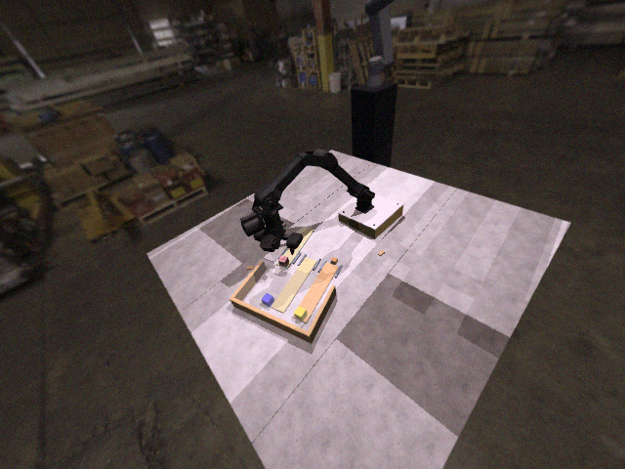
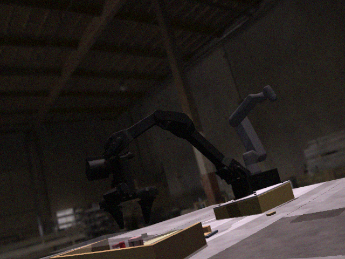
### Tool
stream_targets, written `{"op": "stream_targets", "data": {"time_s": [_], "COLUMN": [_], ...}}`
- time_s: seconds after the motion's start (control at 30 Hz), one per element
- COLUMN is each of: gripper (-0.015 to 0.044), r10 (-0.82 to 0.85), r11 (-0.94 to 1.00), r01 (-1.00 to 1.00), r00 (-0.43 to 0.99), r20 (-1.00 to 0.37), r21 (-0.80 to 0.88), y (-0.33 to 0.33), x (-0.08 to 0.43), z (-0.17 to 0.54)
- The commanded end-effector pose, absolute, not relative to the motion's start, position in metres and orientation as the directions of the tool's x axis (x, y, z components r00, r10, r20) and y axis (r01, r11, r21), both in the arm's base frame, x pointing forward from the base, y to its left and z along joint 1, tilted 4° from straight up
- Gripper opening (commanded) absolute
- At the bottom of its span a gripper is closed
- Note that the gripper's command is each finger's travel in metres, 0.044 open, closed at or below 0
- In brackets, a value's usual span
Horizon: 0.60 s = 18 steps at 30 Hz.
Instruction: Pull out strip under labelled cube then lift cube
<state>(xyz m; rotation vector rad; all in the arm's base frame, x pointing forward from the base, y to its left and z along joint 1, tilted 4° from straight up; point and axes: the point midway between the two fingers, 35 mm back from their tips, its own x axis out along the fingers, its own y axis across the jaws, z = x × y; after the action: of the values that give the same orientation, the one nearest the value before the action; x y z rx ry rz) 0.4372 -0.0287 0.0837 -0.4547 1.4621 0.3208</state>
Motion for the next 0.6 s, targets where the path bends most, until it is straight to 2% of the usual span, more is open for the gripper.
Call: {"op": "stream_targets", "data": {"time_s": [0.0,0.23,0.57], "gripper": [0.0440,0.0256,0.0250], "r10": [-0.068,-0.068,-0.068], "r11": [0.876,0.876,0.876], "r01": [-0.472,-0.472,-0.472], "r00": [0.087,0.087,0.087], "r20": [-0.994,-0.994,-0.994], "r21": [-0.101,-0.101,-0.101], "y": [-0.024,-0.024,-0.026], "x": [0.447,0.448,0.450], "z": [0.084,0.076,0.059]}}
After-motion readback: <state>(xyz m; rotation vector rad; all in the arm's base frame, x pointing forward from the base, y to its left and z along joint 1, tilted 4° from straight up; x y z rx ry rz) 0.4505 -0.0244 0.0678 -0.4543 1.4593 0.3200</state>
